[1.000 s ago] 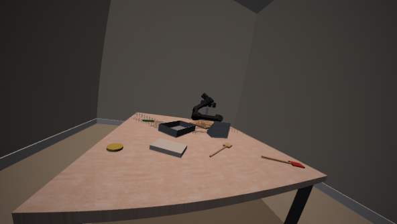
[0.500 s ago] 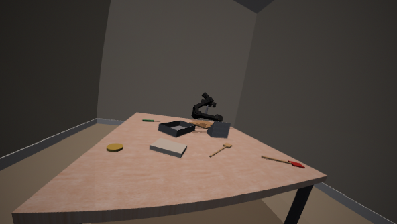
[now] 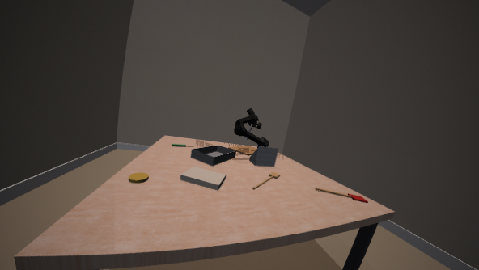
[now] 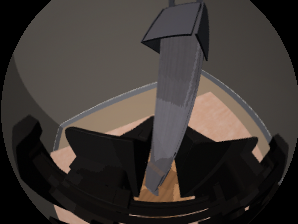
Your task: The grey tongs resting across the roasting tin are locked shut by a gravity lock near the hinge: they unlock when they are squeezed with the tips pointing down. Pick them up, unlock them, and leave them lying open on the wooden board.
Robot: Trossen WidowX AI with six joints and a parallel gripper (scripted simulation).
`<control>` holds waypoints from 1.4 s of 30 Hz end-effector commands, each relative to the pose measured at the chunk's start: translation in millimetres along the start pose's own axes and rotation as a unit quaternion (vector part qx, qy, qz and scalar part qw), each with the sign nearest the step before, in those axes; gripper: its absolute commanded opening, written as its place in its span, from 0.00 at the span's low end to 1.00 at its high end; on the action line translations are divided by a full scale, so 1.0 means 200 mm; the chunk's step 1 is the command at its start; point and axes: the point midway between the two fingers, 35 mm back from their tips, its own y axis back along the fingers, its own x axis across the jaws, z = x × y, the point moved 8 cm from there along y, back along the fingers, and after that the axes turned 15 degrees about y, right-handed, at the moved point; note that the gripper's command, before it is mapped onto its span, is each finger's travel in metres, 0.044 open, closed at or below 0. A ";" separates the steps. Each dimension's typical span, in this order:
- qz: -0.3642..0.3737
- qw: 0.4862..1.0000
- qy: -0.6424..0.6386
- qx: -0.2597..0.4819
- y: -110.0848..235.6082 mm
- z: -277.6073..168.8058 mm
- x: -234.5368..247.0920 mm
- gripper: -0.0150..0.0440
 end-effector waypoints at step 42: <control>0.024 0.987 -0.097 0.126 -0.24 0.10 -0.12 0.00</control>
